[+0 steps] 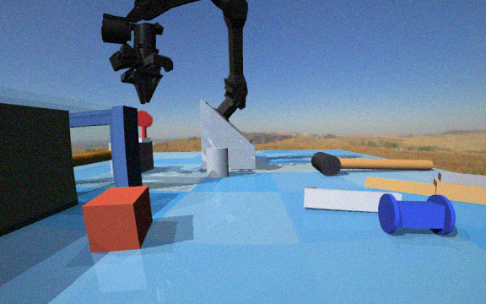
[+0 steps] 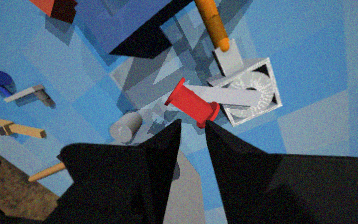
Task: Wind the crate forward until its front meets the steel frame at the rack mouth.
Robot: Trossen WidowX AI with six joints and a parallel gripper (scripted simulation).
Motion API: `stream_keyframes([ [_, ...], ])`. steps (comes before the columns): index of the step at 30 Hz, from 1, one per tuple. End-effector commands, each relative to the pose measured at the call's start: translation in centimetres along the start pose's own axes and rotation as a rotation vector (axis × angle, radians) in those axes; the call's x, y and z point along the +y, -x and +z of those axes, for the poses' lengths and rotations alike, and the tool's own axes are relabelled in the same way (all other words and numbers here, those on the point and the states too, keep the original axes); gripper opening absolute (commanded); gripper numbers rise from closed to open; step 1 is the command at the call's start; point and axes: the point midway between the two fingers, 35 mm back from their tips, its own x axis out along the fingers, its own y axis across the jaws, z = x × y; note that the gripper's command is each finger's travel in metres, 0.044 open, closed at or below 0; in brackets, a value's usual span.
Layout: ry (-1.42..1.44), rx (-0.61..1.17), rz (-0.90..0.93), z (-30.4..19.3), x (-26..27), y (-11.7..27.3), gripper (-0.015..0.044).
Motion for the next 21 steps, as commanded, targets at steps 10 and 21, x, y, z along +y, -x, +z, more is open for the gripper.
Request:
stream_keyframes([
  [10,1.005,0.001,-0.004,0.59,-0.03,0.81,0.044],
  [21,1.005,0.001,-0.004,0.59,-0.03,0.81,0.044],
])
